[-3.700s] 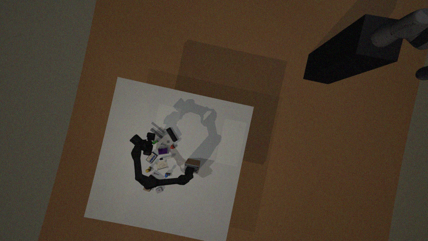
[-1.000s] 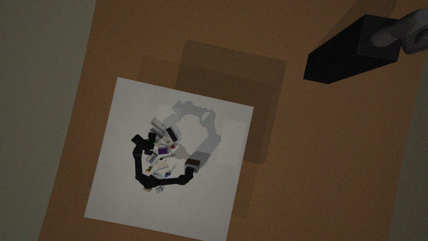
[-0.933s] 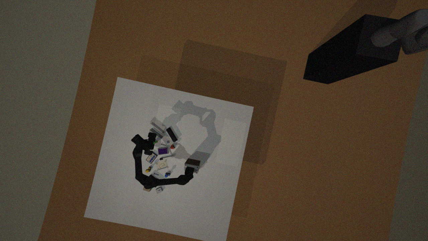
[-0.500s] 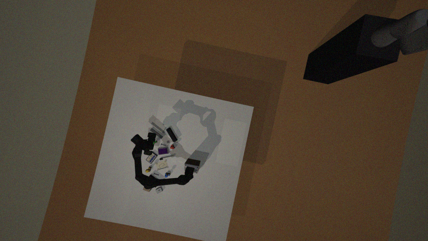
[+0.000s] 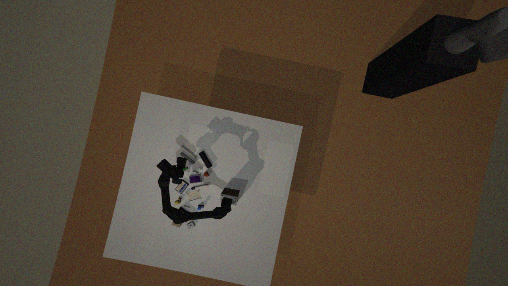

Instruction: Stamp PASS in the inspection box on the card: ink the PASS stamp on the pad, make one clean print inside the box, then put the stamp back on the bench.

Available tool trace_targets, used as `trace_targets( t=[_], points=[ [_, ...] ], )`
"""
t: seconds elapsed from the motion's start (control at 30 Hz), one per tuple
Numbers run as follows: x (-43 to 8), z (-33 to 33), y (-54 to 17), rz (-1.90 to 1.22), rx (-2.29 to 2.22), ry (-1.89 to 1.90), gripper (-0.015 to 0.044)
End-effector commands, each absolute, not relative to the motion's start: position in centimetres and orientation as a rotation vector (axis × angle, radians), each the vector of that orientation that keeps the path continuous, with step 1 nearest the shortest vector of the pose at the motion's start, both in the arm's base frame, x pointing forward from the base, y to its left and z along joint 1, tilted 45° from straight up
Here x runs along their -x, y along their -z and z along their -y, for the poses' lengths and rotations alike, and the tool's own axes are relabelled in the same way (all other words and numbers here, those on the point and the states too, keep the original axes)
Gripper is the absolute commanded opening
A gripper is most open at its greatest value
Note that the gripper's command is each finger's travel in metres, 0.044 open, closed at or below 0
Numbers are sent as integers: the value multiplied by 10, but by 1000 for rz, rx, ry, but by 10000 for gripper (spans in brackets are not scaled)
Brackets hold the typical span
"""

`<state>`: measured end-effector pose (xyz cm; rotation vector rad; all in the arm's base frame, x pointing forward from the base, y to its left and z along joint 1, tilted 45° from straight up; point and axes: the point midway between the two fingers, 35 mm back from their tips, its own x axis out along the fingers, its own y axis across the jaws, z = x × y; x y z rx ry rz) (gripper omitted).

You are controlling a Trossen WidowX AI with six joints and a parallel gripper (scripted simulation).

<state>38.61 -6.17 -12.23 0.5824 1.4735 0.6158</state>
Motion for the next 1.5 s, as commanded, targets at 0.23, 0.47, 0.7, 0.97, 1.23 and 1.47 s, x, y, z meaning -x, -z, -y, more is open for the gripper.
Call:
trace_targets(
  t=[0.23, 0.47, 0.7, 0.97, 1.23, 1.47],
  points=[
    [-387, 66, 118, -1473, -574, -616, 0],
    [-387, 68, 115, -1473, -573, -616, 0],
    [-387, 71, 113, -1473, -573, -615, 0],
    [-387, 74, 110, -1473, -573, -615, 0],
    [-387, 76, 107, -1473, -573, -615, 0],
    [-387, 79, 105, -1473, -573, -615, 0]
  ],
)
